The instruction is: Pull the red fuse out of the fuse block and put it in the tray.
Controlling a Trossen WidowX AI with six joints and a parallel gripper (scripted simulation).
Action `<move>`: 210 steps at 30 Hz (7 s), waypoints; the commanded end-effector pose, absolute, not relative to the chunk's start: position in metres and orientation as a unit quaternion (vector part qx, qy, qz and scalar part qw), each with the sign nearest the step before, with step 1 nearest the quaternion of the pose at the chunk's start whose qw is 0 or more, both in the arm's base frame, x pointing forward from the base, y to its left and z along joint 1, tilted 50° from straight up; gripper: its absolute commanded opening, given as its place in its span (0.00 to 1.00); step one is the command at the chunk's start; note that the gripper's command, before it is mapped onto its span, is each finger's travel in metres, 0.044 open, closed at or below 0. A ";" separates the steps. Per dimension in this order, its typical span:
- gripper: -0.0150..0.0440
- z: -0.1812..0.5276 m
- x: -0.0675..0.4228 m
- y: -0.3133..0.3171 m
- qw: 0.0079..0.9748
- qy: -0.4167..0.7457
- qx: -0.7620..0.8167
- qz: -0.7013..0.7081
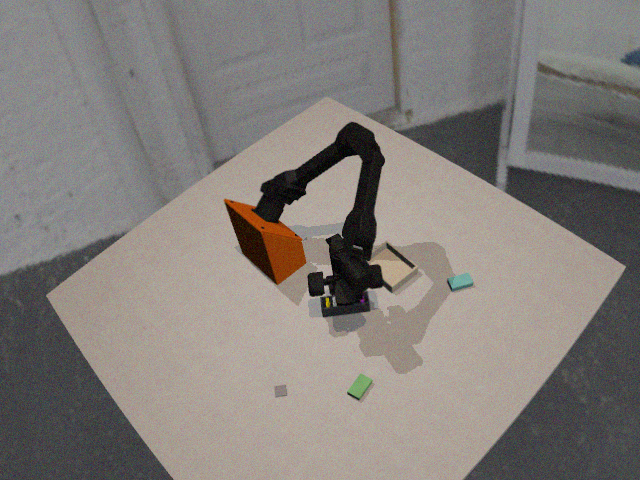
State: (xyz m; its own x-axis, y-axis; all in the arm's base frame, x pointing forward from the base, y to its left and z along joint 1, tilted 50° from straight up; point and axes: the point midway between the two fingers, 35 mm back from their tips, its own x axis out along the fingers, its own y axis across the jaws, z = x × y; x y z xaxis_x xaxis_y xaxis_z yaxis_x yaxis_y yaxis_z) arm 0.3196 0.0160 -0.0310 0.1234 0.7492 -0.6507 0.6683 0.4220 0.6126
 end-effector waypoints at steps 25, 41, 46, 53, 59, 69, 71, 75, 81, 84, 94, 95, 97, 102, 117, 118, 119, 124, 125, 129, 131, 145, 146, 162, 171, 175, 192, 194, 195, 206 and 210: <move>0.35 -0.037 0.321 0.023 0.524 0.661 0.536 0.039; 0.25 -0.036 0.321 0.022 0.524 0.661 0.536 0.039; 0.25 -0.035 0.321 0.020 0.524 0.661 0.536 0.039; 0.25 -0.033 0.320 0.018 0.524 0.661 0.536 0.038; 0.25 -0.031 0.320 0.015 0.523 0.661 0.537 0.038; 0.25 -0.028 0.319 0.012 0.523 0.661 0.537 0.038; 0.25 -0.027 0.319 0.011 0.523 0.661 0.537 0.038; 0.25 -0.026 0.319 0.009 0.523 0.661 0.537 0.038; 0.25 -0.024 0.319 0.007 0.523 0.661 0.537 0.038; 0.25 -0.023 0.318 0.006 0.523 0.661 0.537 0.038; 0.25 -0.020 0.318 0.003 0.523 0.661 0.537 0.038; 0.25 -0.019 0.318 0.002 0.523 0.661 0.537 0.038; 0.25 -0.019 0.318 0.001 0.523 0.661 0.537 0.038; 0.25 -0.017 0.317 0.000 0.523 0.661 0.537 0.039; 0.25 -0.012 0.316 -0.007 0.522 0.661 0.538 0.039; 0.25 -0.011 0.316 -0.008 0.522 0.661 0.538 0.039; 0.25 -0.010 0.315 -0.009 0.522 0.661 0.537 0.039; 0.25 -0.004 0.314 -0.015 0.522 0.661 0.537 0.038; 0.25 -0.003 0.314 -0.017 0.522 0.661 0.537 0.038; 0.25 0.001 0.313 -0.021 0.522 0.661 0.537 0.039; 0.25 0.002 0.313 -0.022 0.522 0.661 0.537 0.039; 0.25 0.063 0.326 0.028 0.525 0.661 0.535 0.033; 0.25 0.068 0.327 0.033 0.525 0.661 0.535 0.033; 0.25 0.130 0.317 0.088 0.521 0.661 0.539 0.041; 0.25 0.123 0.318 0.095 0.521 0.661 0.539 0.041; 0.25 0.119 0.319 0.100 0.521 0.661 0.539 0.041; 0.25 0.105 0.321 0.118 0.520 0.660 0.540 0.042; 0.25 0.105 0.321 0.118 0.520 0.660 0.540 0.042; 0.25 0.105 0.321 0.118 0.520 0.660 0.540 0.042; 0.74 0.108 0.322 0.117 0.522 0.659 0.540 0.045; 0.81 0.119 0.320 0.102 0.522 0.660 0.539 0.042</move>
State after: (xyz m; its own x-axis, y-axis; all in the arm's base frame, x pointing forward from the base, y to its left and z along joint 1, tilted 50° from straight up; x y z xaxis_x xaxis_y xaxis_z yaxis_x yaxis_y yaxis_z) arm 0.3208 0.1145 0.1089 0.1217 0.7578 -0.6410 0.6677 0.4153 0.6178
